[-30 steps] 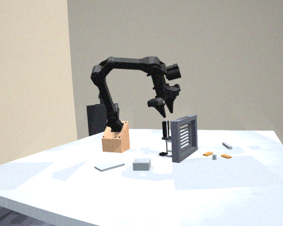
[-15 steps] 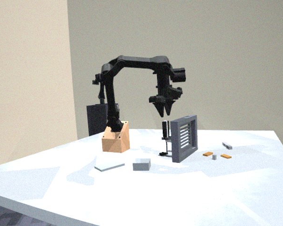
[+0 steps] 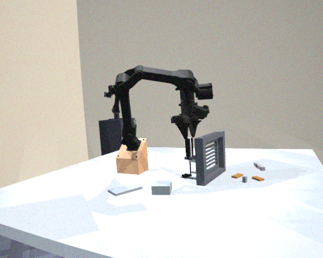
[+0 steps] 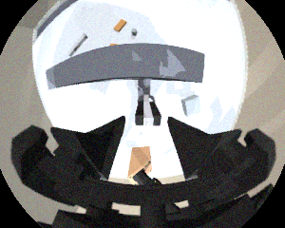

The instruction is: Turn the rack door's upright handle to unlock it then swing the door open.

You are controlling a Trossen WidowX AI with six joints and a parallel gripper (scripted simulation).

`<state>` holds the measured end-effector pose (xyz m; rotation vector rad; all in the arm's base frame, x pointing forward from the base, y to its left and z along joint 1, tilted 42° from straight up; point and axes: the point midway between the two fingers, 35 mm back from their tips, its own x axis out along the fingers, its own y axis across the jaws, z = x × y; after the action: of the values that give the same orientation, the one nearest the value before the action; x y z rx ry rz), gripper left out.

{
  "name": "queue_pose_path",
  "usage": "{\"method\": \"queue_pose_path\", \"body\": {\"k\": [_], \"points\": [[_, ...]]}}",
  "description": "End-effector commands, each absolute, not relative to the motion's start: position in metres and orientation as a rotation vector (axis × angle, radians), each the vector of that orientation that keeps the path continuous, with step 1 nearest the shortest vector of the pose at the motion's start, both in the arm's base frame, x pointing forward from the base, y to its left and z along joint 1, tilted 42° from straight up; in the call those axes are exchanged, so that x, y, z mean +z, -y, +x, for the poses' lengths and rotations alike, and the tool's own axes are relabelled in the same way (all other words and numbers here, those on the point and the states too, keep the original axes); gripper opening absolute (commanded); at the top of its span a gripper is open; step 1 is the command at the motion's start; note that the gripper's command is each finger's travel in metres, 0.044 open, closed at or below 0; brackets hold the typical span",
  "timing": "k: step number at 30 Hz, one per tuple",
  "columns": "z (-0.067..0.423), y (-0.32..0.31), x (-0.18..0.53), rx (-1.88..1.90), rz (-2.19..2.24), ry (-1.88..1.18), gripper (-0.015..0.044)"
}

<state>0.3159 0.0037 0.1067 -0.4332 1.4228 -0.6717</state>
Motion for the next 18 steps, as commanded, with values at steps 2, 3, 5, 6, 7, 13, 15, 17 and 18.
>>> {"method": "queue_pose_path", "body": {"k": [2,3,5,6,7,13,15,17,18], "points": [[0.315,0.003,0.101,-0.674,-0.438,-1.426,0.0294],[0.315,0.004,0.099,-0.674,-0.438,-1.426,0.0294],[0.315,0.006,0.097,-0.674,-0.438,-1.426,0.0294],[0.315,0.007,0.096,-0.674,-0.438,-1.426,0.0294],[0.315,0.008,0.094,-0.674,-0.438,-1.426,0.0294],[0.315,0.015,0.087,-0.675,-0.439,-1.426,0.0294],[0.315,0.017,0.085,-0.675,-0.439,-1.426,0.0294],[0.314,0.019,0.083,-0.676,-0.439,-1.426,0.0294],[0.314,0.02,0.081,-0.676,-0.439,-1.426,0.0294]]}}
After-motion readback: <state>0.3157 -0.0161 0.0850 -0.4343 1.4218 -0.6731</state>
